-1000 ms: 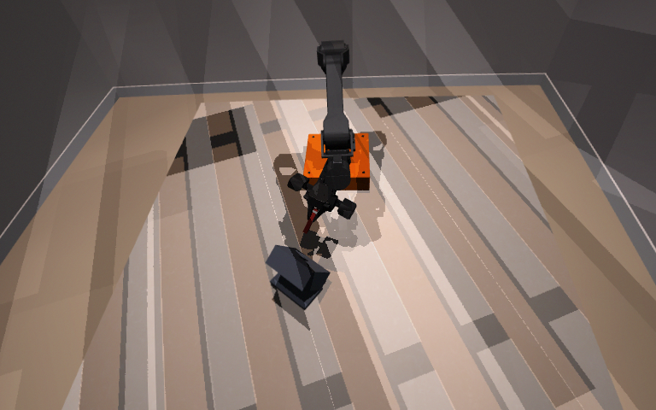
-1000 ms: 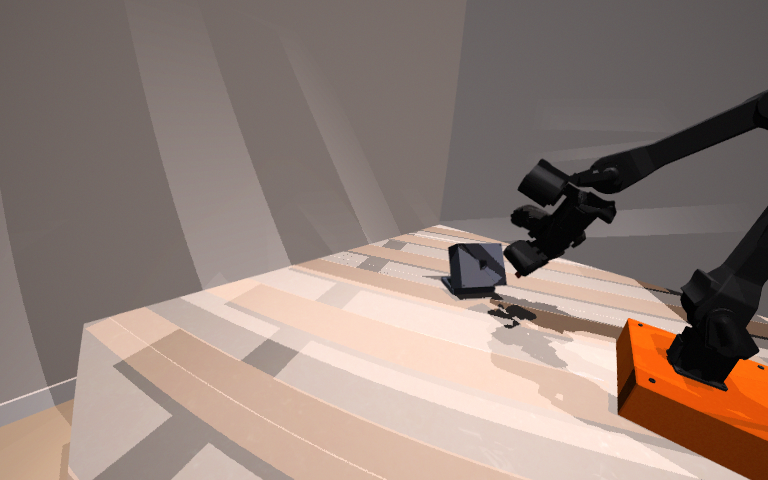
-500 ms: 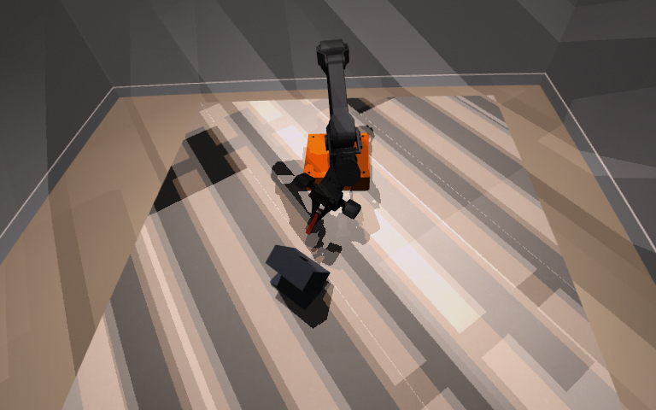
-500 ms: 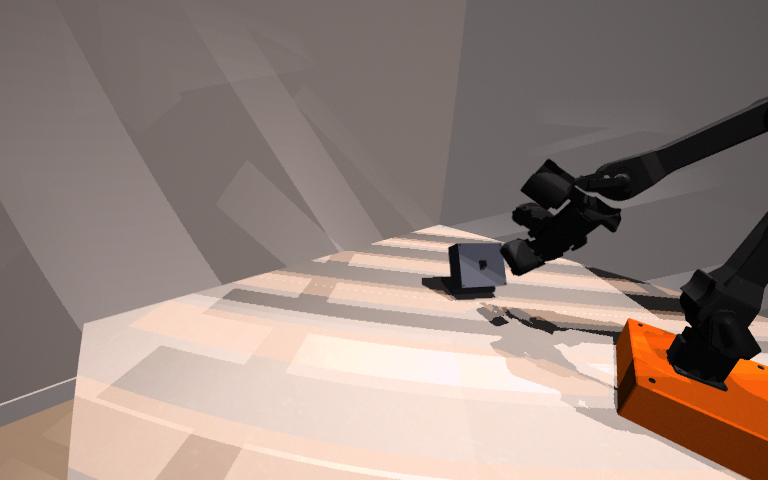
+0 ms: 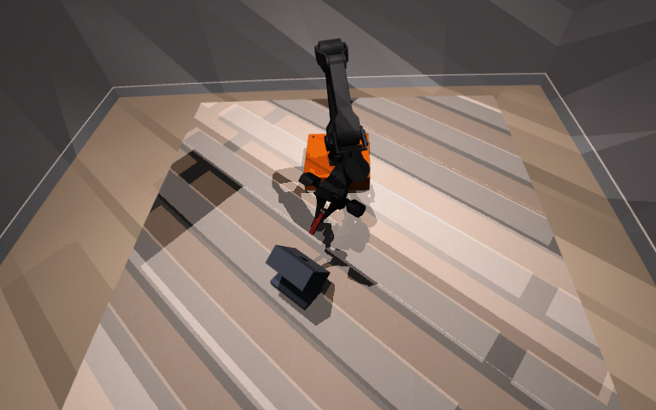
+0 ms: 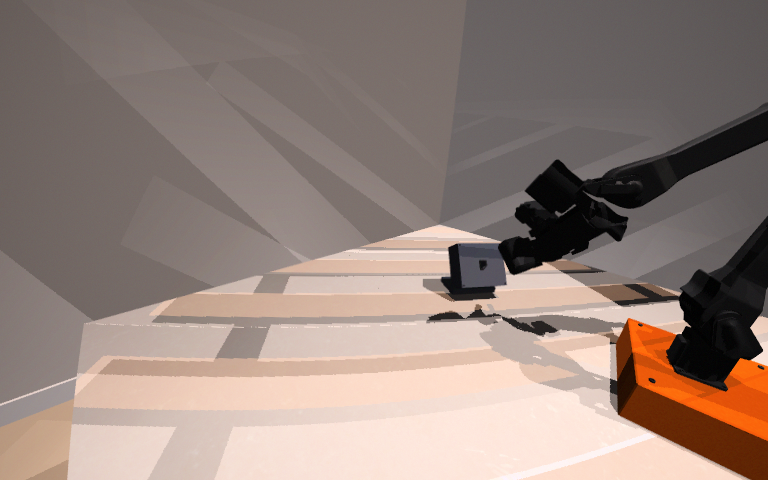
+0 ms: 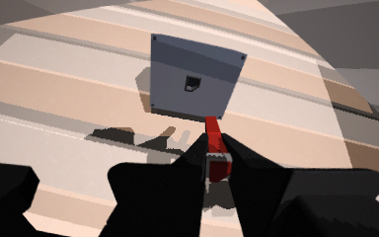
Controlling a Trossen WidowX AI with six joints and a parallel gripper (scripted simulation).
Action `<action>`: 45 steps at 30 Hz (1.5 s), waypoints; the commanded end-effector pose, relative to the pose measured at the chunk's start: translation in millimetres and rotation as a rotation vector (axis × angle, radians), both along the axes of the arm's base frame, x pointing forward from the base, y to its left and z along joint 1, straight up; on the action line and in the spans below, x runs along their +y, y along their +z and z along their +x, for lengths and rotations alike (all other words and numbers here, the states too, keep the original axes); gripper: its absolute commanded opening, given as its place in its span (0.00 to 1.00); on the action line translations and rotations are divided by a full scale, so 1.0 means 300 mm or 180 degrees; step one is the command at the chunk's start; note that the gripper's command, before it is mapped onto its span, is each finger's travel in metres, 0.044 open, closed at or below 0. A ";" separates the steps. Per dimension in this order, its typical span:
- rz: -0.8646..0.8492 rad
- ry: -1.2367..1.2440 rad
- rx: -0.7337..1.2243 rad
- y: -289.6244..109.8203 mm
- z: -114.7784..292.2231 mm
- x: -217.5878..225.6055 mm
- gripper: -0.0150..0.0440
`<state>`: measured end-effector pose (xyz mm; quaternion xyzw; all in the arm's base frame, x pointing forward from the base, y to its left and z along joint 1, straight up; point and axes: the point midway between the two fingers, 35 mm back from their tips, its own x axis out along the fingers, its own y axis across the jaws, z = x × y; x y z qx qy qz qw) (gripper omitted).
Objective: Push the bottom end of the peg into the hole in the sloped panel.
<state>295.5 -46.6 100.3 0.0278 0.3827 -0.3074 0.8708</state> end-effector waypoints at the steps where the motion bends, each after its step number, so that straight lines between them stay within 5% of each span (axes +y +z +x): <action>1: -0.0006 -0.0036 -0.0111 0.003 -0.002 0.010 0.25; 45: 0.0065 -0.0190 -0.0790 -0.021 0.085 0.013 0.25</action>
